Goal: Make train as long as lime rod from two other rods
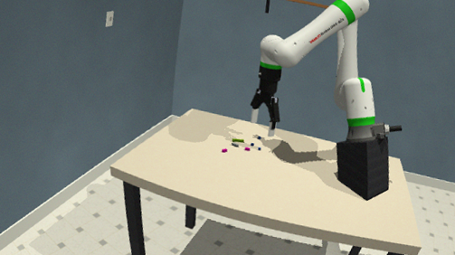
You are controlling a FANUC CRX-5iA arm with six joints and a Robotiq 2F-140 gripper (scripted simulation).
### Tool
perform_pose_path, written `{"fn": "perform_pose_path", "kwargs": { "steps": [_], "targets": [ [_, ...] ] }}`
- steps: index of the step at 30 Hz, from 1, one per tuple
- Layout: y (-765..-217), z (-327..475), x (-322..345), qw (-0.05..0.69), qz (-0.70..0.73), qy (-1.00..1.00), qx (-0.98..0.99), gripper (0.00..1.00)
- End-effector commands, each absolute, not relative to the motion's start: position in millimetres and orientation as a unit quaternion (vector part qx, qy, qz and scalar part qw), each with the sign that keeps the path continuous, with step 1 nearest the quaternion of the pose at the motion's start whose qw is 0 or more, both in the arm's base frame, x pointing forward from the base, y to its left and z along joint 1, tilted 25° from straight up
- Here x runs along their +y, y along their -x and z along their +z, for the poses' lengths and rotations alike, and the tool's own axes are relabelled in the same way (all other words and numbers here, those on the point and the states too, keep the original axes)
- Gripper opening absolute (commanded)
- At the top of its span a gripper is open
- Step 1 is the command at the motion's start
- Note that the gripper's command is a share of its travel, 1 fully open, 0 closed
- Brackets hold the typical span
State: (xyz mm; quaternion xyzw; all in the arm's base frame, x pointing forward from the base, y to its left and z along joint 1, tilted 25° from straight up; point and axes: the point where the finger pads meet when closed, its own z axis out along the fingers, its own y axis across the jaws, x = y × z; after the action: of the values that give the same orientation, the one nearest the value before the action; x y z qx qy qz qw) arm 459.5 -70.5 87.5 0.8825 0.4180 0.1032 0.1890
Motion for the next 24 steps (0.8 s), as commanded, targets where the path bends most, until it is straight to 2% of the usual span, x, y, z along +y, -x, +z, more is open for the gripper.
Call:
{"fn": "perform_pose_path", "kwargs": {
  "steps": [1,18,24],
  "targets": [
    [-465.4,88.3,-64.1,0.195,0.092,-0.855,0.471,1.0],
    [-494.5,89.4,-28.8,0.214,0.026,-0.665,0.715,1.0],
    [-495.1,89.4,-28.0,0.214,0.025,-0.66,0.719,1.0]
  ]
}}
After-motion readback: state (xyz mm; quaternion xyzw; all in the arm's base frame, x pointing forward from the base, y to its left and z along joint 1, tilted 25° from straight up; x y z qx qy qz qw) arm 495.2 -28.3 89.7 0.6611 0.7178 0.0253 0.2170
